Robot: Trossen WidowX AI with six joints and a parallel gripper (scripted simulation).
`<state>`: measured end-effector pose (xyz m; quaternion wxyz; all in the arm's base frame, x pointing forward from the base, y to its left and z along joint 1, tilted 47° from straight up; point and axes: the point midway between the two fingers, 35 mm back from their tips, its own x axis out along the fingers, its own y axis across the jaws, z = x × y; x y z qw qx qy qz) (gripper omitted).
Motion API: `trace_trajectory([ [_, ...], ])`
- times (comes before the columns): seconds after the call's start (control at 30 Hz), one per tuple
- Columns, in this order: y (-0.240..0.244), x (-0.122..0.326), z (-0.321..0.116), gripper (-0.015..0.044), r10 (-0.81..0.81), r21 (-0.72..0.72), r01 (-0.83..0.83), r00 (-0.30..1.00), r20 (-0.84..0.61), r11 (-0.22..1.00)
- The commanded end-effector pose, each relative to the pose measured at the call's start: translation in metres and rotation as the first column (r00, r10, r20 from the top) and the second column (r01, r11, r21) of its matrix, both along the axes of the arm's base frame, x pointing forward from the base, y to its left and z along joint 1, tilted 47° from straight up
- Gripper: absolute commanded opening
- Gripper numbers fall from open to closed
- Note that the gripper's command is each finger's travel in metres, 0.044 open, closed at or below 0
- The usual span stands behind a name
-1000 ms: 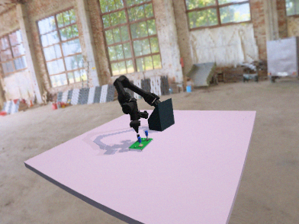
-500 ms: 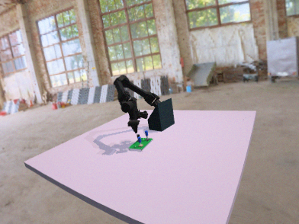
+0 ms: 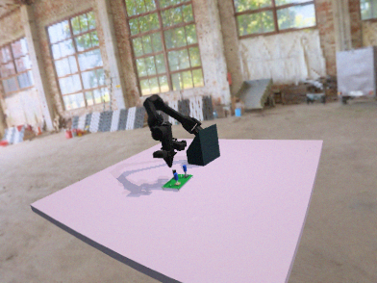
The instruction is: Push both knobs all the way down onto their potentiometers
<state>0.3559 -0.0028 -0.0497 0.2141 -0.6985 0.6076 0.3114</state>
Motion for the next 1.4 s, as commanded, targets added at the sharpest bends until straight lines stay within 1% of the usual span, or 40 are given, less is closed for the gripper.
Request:
trace_trajectory([
  [0.0, 0.002, 0.001, -0.002, 0.0, -0.102, 0.014, 0.101, 0.99, 0.096, 0.995],
  [0.3, 0.006, 0.004, -0.003, 0.0, -0.317, 0.078, 0.308, 0.9, 0.3, 0.948],
  [0.6, 0.011, 0.007, -0.004, 0.0, -0.505, 0.181, 0.481, 0.723, 0.472, 0.858],
  [1.0, 0.016, 0.011, -0.005, 0.0, -0.682, 0.361, 0.632, 0.383, 0.623, 0.686],
  [1.37, 0.022, 0.014, -0.007, 0.0, -0.746, 0.547, 0.673, 0.013, 0.665, 0.499],
])
